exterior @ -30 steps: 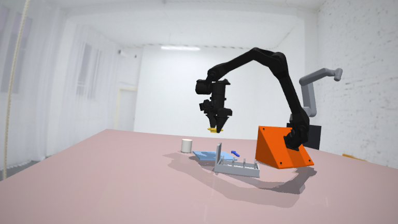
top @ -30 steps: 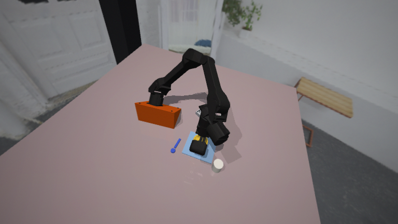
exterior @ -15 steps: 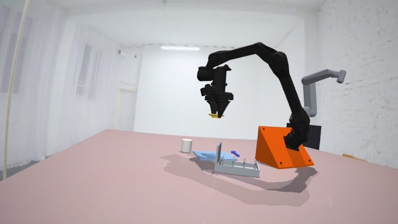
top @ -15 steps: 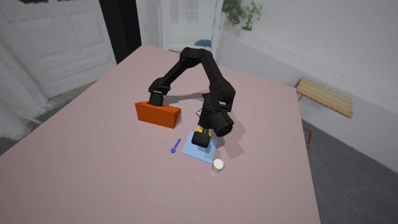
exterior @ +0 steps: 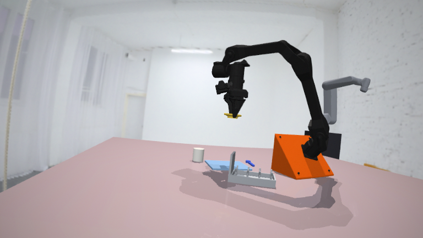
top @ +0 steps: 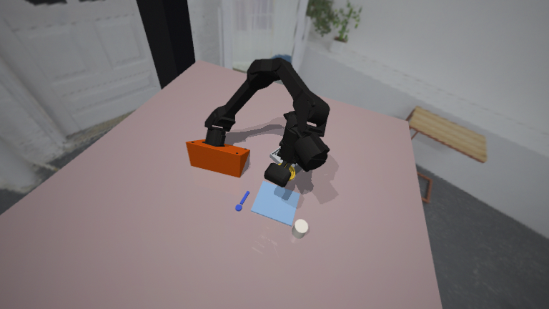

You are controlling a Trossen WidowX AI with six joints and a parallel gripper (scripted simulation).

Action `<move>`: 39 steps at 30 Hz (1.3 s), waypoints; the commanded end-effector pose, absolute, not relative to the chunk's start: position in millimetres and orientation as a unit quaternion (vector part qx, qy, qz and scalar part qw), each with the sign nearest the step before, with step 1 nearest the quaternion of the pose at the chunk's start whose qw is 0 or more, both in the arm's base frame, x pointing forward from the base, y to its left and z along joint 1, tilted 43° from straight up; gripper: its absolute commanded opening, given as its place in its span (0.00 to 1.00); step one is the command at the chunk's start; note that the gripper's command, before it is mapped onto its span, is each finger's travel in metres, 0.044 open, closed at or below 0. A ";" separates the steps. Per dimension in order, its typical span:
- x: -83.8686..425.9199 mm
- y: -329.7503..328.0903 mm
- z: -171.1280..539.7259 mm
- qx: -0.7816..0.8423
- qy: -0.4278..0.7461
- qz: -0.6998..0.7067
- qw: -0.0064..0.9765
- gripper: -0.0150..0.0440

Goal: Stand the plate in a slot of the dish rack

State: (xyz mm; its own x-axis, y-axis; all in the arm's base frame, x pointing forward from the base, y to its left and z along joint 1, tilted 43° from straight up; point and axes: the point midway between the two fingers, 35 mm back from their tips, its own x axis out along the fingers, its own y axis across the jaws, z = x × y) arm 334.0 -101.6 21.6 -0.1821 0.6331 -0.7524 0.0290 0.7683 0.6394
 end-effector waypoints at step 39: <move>249.4 26.8 160.0 0.583 0.693 -0.276 0.322 0.25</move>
State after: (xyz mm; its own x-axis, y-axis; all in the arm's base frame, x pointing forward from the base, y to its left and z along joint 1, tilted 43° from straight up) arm 259.9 18.9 154.5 -0.1142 0.6245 -0.7727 0.9681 0.2446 0.0546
